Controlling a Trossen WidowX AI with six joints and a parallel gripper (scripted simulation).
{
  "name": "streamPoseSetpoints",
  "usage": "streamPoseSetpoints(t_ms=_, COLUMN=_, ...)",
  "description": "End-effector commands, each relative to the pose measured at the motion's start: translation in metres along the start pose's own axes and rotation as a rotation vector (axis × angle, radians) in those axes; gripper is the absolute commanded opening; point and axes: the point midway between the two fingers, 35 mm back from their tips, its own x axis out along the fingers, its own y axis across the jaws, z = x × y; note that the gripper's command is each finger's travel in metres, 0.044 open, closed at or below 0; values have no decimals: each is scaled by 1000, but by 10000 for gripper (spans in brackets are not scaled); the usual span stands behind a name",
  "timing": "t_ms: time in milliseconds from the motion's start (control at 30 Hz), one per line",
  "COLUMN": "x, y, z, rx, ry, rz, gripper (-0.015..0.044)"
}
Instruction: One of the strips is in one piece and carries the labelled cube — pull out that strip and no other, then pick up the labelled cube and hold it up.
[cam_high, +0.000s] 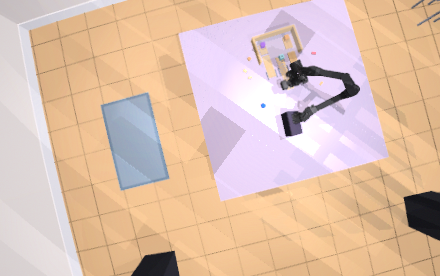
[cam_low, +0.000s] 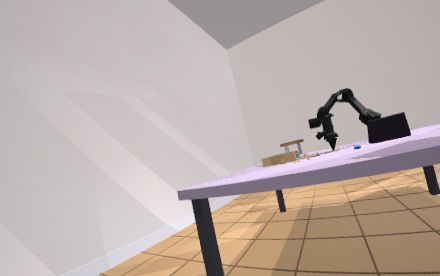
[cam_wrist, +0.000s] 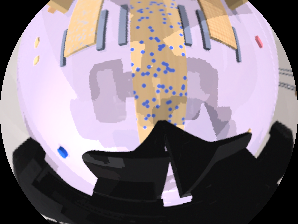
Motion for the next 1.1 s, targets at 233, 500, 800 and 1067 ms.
streamPoseSetpoints(t_ms=233, x=4, y=1, z=-23, rx=-4, ry=21, rz=3, gripper=0)
streamPoseSetpoints(t_ms=500, x=4, y=1, z=-35, rx=-4, ry=21, rz=3, gripper=0)
streamPoseSetpoints(t_ms=800, x=3, y=2, z=-49, rx=-5, ry=22, rz=3, gripper=0)
streamPoseSetpoints(t_ms=1067, x=3, y=2, z=-54, rx=-5, ry=22, rz=3, gripper=0)
